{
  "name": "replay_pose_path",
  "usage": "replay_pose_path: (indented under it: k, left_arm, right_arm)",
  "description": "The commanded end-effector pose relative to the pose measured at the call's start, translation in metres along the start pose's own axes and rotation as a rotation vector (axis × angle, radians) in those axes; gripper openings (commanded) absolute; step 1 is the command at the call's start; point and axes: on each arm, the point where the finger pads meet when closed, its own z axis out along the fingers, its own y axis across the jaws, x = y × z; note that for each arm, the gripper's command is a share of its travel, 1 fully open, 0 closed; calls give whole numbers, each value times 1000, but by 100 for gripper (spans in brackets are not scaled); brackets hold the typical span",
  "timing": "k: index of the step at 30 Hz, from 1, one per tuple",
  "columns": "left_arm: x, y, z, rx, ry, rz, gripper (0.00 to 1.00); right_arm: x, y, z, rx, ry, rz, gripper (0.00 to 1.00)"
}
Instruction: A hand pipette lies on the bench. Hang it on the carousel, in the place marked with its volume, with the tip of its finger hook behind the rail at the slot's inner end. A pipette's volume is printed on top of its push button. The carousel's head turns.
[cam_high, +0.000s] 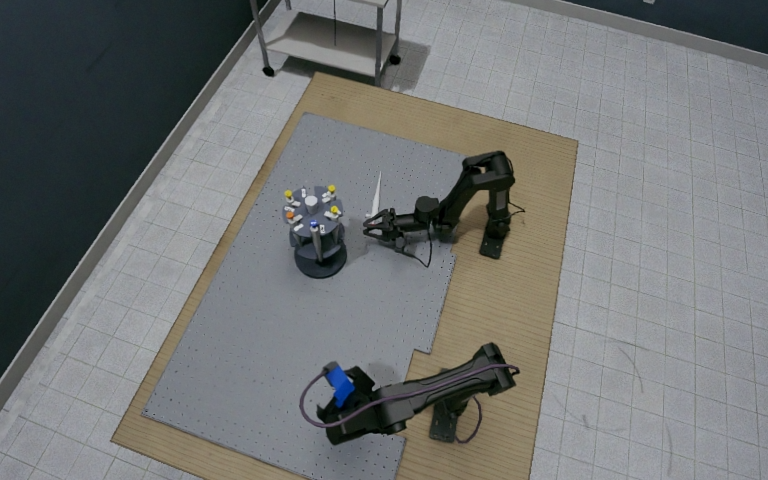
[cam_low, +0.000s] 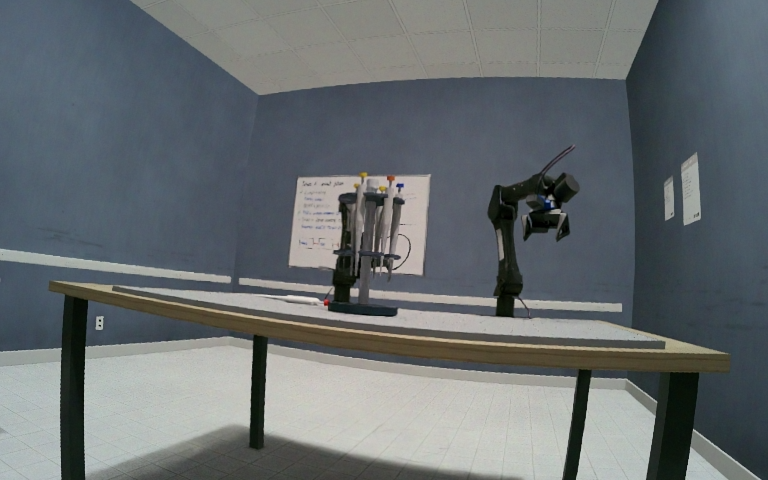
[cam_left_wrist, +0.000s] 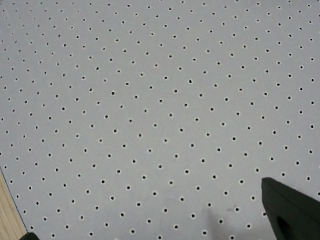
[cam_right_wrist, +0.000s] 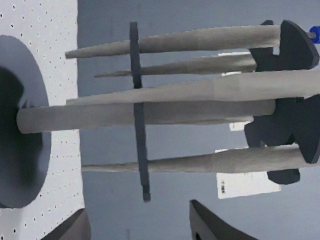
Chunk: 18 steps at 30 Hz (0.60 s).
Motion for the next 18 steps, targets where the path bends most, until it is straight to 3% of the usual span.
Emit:
replay_pose_path:
  k: [1,17,18]
  left_arm:
    - [-9,2,-5,-10,-32,23,100]
    - [-9,2,-5,-10,-32,23,100]
    - [-9,2,-5,-10,-32,23,100]
  right_arm:
    - [0,-5,2,11,-2,0,49]
    - [0,-5,2,11,-2,0,49]
    - [-3,-18,6,37,-6,0,49]
